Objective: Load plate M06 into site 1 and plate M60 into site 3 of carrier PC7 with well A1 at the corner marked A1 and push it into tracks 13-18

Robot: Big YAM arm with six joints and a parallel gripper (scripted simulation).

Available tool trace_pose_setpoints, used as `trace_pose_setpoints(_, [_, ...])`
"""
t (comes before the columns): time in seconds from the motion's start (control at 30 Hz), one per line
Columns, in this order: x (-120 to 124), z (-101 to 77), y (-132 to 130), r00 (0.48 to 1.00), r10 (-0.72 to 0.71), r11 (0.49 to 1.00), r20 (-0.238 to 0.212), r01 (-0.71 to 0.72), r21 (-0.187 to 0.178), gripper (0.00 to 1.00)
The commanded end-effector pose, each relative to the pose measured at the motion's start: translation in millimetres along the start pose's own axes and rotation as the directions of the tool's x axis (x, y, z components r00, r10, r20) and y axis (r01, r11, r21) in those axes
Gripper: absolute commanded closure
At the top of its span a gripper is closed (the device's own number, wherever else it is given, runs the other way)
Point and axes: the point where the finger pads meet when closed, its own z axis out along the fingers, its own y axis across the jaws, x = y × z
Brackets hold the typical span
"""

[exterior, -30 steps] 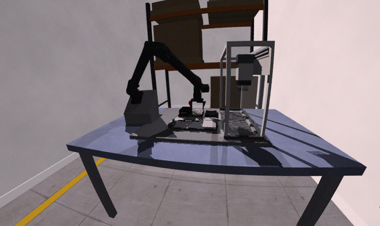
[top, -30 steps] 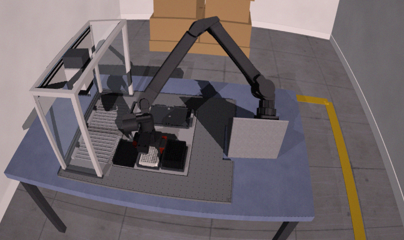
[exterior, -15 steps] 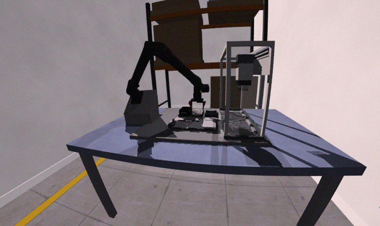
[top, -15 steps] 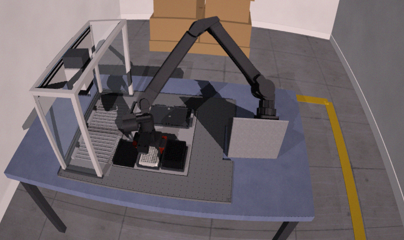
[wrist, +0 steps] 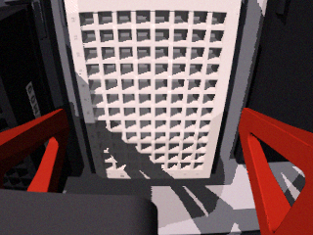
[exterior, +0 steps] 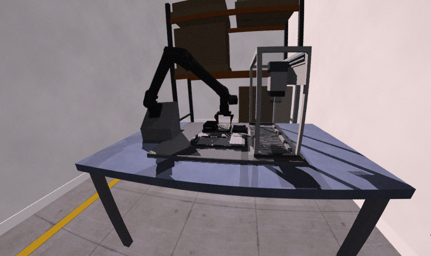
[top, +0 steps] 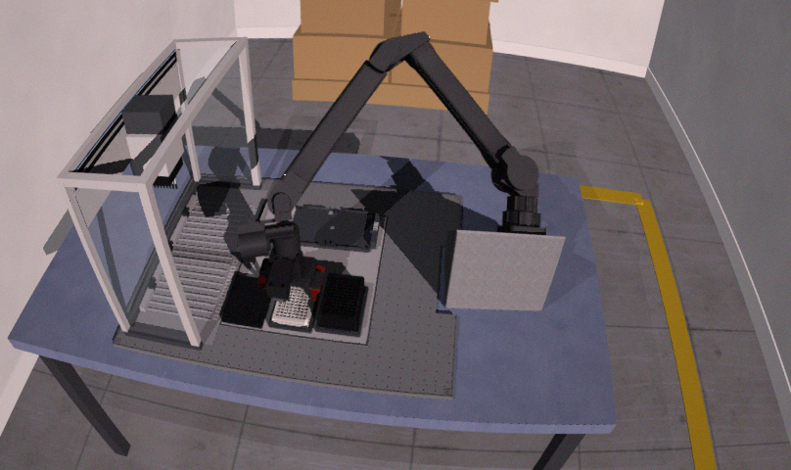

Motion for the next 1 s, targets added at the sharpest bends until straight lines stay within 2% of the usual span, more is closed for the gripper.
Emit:
trace_pose_setpoints(0.0, [-3.7, -13.6, -24.3, 1.000, 0.023, 0.999, 0.016, -0.023, 0.048, 0.00])
trace_pose_setpoints(0.57, [-3.7, -13.6, -24.3, 1.000, 0.023, 0.999, 0.016, -0.023, 0.048, 0.00])
trace_pose_setpoints(0.67, [0.5, 3.6, -16.4, 1.000, 0.020, 1.000, 0.009, -0.020, 0.020, 0.00])
trace_pose_setpoints(0.9, [-1.8, -1.4, -11.1, 1.000, 0.005, 0.999, 0.009, -0.005, 0.033, 0.00])
trace_pose_setpoints(0.97, [-2.1, 10.7, -2.6, 1.000, -0.003, 1.000, 0.004, 0.003, 0.011, 0.00])
